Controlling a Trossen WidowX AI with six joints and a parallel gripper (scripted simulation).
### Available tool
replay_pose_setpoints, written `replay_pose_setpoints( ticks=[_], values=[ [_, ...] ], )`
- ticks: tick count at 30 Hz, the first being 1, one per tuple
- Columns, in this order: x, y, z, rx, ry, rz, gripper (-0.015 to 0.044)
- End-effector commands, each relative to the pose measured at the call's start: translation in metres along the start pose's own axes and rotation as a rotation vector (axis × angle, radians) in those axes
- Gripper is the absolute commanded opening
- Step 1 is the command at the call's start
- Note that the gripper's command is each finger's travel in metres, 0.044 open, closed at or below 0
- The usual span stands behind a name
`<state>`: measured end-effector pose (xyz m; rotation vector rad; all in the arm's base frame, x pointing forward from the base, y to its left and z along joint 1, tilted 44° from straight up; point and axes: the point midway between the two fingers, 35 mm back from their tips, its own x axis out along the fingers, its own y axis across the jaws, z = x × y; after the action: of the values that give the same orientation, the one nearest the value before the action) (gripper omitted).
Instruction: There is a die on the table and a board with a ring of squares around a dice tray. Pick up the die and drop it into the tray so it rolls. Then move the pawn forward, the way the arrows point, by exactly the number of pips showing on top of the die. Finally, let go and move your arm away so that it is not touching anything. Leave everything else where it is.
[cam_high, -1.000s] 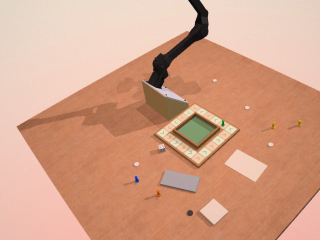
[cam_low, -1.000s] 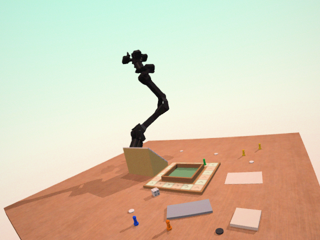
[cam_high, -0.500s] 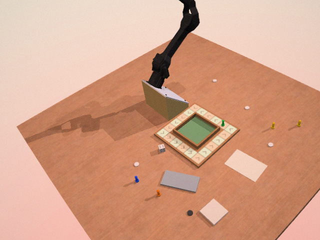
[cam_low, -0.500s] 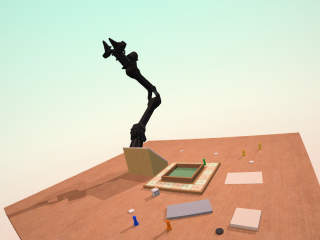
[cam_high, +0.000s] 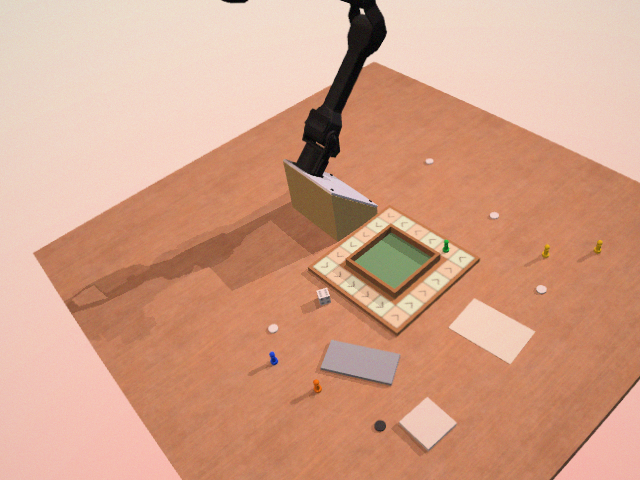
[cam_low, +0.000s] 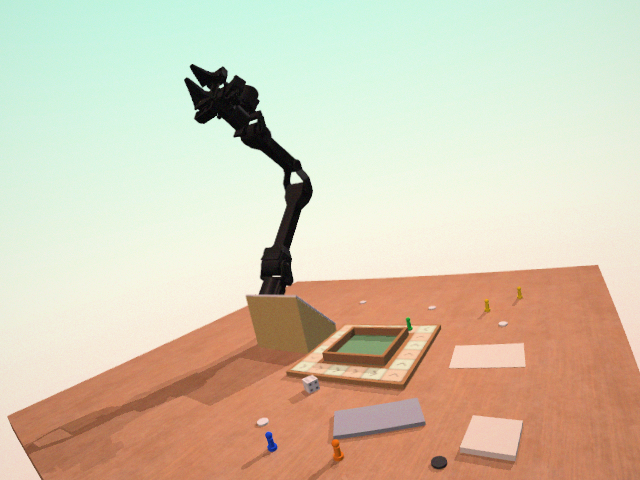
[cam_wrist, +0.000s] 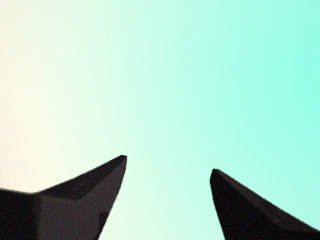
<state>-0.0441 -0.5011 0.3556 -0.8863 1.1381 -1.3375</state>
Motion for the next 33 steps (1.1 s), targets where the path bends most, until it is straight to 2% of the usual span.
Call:
replay_pose_setpoints(
  ticks=[1, 8, 16, 24, 33],
  values=[
    [0.019, 0.069, 0.026, 0.056, -0.063, 0.193, 0.0275],
    [0.023, 0.163, 0.067, 0.162, -0.126, 0.469, 0.0275],
    [0.002, 0.260, 0.106, 0.266, -0.140, 0.776, 0.0275],
    [-0.049, 0.374, 0.138, 0.314, -0.086, 1.153, 0.0275],
    [-0.144, 0.486, 0.152, 0.314, 0.100, 1.583, 0.0275]
  ],
)
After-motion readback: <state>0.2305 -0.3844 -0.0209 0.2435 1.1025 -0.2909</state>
